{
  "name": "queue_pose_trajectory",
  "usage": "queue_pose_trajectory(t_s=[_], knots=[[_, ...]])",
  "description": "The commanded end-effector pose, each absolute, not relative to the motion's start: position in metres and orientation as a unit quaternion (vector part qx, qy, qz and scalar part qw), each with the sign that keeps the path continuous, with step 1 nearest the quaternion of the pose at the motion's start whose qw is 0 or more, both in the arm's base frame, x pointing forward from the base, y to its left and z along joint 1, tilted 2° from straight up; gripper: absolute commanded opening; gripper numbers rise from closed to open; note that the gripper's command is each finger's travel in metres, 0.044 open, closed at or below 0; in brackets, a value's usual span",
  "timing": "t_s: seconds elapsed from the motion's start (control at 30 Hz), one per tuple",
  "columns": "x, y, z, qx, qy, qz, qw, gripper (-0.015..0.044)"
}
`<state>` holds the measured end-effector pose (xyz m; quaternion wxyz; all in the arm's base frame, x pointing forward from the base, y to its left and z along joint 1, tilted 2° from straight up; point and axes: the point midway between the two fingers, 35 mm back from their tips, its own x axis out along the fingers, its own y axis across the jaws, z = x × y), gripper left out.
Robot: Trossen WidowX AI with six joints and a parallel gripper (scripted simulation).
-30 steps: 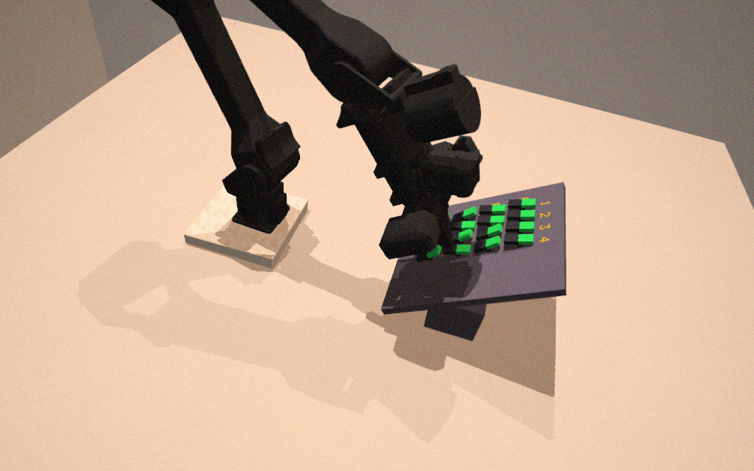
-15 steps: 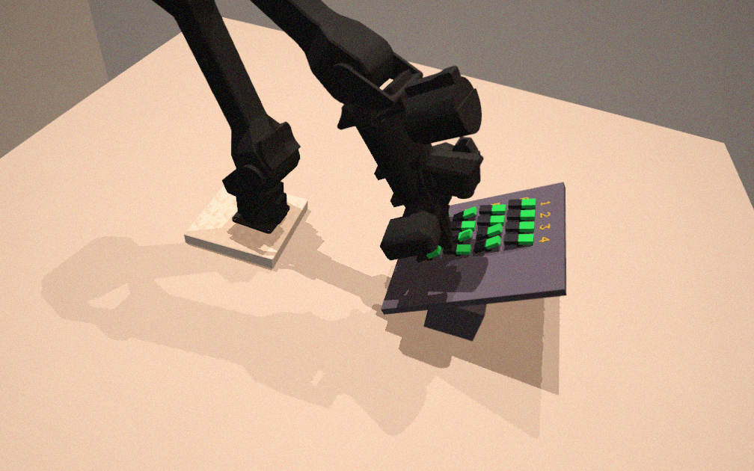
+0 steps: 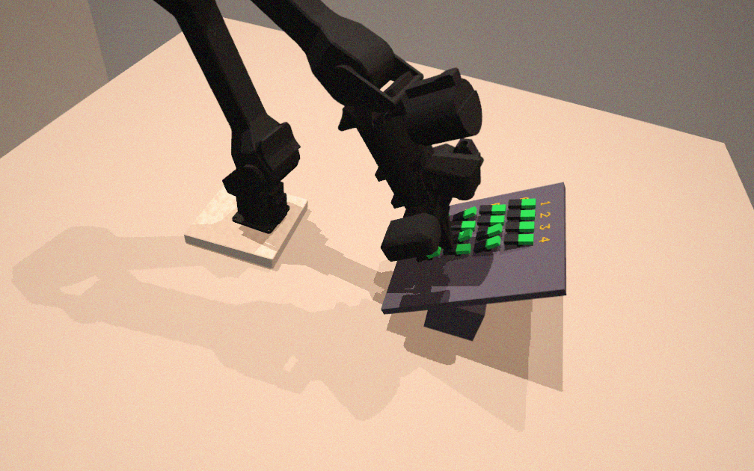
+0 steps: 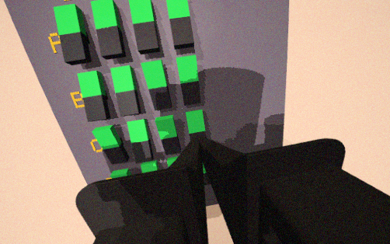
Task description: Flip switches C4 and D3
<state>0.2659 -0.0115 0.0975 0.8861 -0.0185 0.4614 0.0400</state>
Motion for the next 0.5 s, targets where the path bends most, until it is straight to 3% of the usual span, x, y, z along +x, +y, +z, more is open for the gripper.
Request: queue_pose_trajectory(t_s=[0.0,0.47], knots=[[0.2659,-0.0118,0.0959,-0.018,0.462,0.038,0.886,0.0000],[0.2669,-0.0117,0.0943,-0.018,0.462,0.038,0.886,0.0000]])
